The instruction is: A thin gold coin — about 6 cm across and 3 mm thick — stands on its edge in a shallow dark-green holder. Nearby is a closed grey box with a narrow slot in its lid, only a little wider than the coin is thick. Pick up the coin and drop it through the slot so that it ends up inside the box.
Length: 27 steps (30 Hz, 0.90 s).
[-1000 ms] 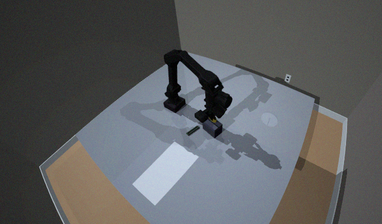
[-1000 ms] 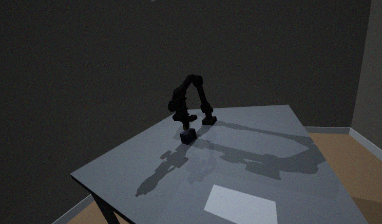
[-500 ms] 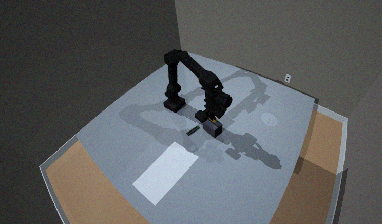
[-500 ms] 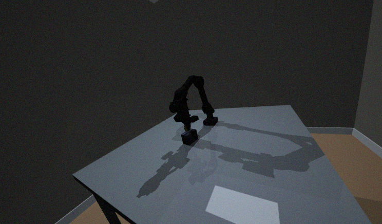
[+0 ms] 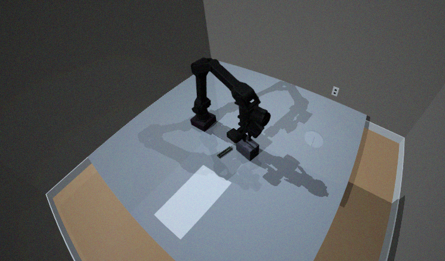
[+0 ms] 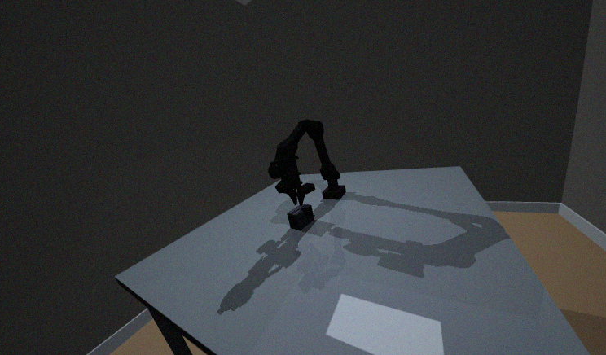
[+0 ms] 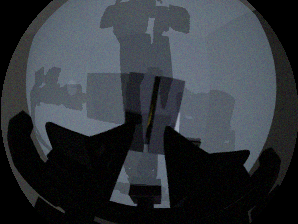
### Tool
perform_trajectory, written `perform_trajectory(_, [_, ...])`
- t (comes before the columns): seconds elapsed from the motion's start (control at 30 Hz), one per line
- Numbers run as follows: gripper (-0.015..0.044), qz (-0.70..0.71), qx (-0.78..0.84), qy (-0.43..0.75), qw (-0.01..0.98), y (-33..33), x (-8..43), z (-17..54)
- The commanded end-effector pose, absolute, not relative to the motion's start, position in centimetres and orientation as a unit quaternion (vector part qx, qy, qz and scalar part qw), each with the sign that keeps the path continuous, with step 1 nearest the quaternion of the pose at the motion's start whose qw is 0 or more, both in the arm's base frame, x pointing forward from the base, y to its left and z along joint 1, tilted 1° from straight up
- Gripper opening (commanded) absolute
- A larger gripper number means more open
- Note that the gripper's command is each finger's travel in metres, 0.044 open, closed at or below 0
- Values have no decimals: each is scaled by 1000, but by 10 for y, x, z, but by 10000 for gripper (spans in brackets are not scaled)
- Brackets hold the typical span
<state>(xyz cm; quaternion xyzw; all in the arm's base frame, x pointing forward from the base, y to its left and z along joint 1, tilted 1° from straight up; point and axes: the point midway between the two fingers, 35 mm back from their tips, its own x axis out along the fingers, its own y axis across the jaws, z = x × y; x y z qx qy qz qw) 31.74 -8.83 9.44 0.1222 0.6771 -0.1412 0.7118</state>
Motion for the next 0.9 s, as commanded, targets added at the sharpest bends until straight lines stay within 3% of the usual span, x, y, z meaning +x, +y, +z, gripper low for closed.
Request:
perform_trajectory(0.0, [161,-141,122,677,712,-88,317,94])
perform_trajectory(0.07, [161,-141,122,677,712,-88,317,94])
perform_trajectory(0.43, [440,-141,122,678,711,-87,316,122])
perform_trajectory(0.53, [440,-141,122,680,709,-85,312,153])
perform_trajectory(0.87, [440,-141,123,680,709,-85,311,155])
